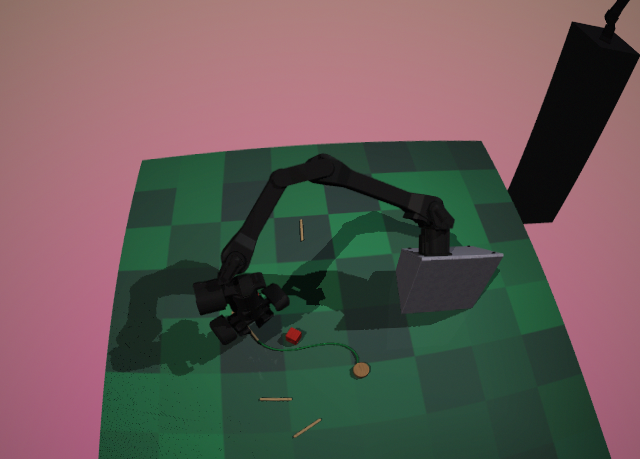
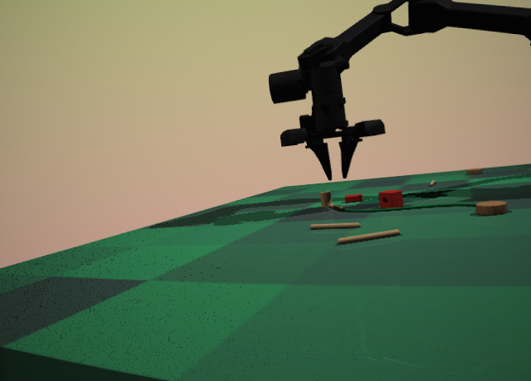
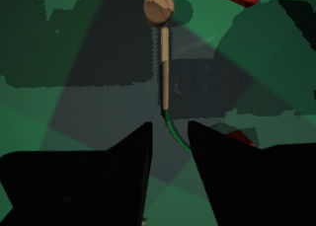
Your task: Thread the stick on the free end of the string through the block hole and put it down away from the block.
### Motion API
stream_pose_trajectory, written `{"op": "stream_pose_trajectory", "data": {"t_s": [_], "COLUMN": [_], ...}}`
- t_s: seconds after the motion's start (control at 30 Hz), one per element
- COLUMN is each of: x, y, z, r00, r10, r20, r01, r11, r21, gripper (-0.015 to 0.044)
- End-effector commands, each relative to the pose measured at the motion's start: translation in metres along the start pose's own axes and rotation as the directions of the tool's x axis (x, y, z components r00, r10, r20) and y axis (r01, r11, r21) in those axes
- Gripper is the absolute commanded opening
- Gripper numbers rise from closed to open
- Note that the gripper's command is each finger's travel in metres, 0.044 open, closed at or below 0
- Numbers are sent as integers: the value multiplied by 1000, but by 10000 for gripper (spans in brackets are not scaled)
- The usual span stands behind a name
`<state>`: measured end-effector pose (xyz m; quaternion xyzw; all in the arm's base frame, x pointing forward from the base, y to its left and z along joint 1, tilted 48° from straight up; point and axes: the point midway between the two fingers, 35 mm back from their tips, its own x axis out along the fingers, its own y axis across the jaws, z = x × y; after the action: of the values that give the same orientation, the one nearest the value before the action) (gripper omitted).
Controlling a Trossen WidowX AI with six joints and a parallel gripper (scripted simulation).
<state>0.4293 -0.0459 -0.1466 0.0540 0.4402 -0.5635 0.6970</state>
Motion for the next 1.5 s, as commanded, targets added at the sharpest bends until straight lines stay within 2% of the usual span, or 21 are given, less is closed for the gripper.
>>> {"op": "stream_pose_trajectory", "data": {"t_s": [0.0,1.23,1.37,1.47], "x": [4,59,58,58], "y": [0,-1,0,0], "z": [1,2,2,2], "r00": [1000,1000,1000,1000], "r10": [0,-3,-1,-1], "r20": [6,8,2,2], "r01": [0,3,1,1], "r11": [1000,1000,1000,1000], "r21": [3,2,9,9], "gripper": [120,120,15,0]}}
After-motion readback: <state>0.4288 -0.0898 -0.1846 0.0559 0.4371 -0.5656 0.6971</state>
